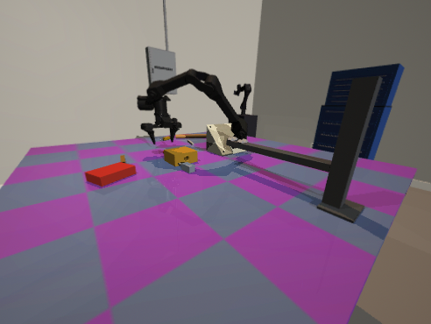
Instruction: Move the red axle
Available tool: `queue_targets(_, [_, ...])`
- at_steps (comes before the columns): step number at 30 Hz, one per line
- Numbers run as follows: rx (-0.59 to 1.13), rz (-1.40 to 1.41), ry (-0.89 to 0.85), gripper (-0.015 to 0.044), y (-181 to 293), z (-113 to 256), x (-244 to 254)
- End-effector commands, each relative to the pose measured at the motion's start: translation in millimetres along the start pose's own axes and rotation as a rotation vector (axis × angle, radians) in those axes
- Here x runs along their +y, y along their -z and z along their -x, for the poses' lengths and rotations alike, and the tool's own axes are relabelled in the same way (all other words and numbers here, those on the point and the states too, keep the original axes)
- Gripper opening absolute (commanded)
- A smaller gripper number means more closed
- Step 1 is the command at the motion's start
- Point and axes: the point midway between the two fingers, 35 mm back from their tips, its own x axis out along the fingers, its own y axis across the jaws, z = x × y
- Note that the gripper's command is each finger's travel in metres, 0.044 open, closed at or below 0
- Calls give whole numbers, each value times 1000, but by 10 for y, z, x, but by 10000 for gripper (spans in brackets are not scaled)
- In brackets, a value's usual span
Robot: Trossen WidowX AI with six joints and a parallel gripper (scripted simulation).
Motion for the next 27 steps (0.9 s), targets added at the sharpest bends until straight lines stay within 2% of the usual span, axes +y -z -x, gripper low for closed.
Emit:
queue_targets(1, [10,10,3,440,4,90,-18])
queue_targets(4, [10,11,2,440,-60,117,-21])
queue_targets(10, [7,18,2,440,-481,151,-10])
queue_targets(27, [8,18,2,440,-487,-53,-23])
